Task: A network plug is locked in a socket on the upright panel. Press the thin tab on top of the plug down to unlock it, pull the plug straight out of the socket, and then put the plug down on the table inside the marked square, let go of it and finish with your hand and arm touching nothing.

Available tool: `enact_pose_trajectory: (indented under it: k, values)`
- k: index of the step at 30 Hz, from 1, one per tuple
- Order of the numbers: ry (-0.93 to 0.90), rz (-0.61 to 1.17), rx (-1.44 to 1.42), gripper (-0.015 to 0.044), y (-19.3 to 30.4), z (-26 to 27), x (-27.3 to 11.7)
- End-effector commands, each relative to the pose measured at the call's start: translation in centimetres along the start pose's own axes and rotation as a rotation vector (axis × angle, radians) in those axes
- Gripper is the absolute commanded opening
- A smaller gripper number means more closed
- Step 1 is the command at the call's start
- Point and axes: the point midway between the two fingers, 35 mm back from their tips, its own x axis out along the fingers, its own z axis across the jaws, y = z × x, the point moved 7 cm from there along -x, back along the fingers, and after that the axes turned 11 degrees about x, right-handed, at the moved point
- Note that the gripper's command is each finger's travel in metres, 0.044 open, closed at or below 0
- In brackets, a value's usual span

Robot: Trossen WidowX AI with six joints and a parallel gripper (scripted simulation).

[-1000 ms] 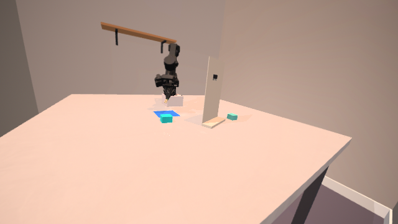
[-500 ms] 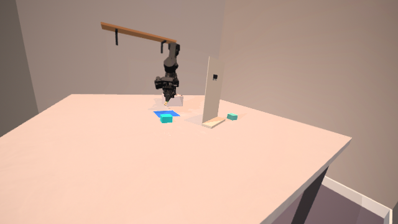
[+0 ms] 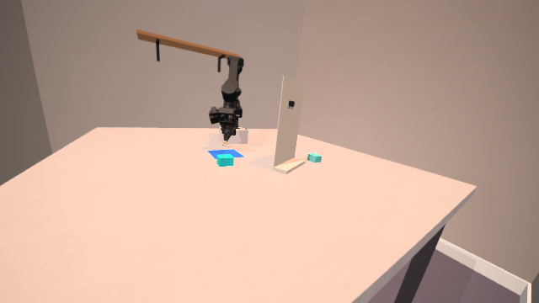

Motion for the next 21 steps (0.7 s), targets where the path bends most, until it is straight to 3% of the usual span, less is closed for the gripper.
enact_pose_trajectory:
  k: [1, 21]
  values:
    - [0.015, -0.002, 0.003, 0.0000, -0.1, -0.6, 0.4]
    - [0.018, 0.000, 0.006, 0.0000, -0.3, -1.7, 1.7]
